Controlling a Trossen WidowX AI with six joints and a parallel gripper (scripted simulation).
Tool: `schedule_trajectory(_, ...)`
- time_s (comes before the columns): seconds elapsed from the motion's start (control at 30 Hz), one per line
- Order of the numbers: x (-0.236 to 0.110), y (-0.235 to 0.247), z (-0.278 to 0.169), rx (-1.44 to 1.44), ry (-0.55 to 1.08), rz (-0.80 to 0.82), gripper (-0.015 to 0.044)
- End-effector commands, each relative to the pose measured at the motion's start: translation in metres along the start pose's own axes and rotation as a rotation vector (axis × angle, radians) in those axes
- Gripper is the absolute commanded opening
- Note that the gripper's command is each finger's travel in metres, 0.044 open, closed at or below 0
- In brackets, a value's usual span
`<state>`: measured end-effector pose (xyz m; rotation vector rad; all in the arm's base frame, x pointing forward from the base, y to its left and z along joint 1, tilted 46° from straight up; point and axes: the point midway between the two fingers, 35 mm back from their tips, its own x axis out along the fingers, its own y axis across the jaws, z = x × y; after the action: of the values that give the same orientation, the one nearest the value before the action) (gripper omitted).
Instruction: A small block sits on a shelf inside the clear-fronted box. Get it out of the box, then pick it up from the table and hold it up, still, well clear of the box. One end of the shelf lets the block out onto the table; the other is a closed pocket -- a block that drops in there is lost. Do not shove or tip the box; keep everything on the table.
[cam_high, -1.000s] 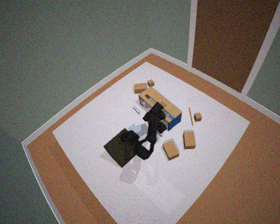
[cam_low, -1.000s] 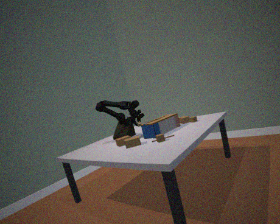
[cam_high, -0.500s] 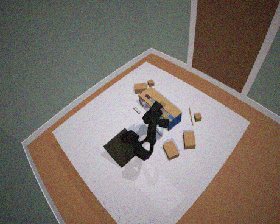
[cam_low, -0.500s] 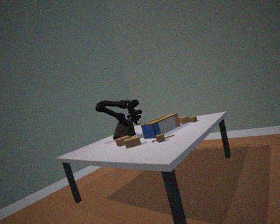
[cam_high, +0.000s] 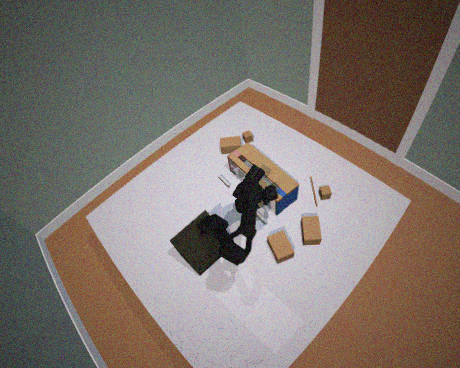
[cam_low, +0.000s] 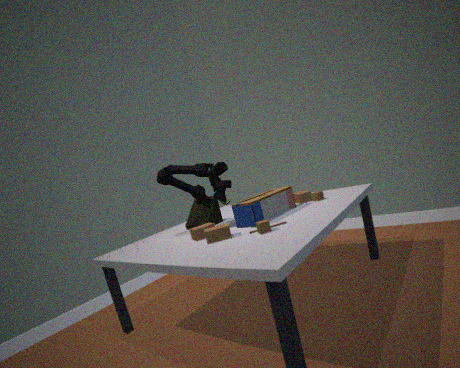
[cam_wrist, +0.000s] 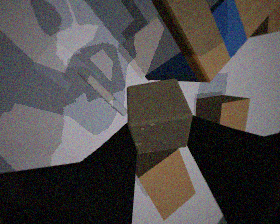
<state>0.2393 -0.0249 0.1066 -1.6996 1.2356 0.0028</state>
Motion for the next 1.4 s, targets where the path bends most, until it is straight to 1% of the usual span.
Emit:
schedule_trajectory(0.0, -0.004, -0.004, -0.001, -0.153, 0.004, -0.012, 0.0000)
schedule_trajectory(1.27, -0.031, -0.014, -0.016, -1.641, 0.095, -0.040, 0.0000)
schedule_trajectory(1.37, -0.032, -0.014, -0.016, -1.699, 0.100, -0.039, 0.0000)
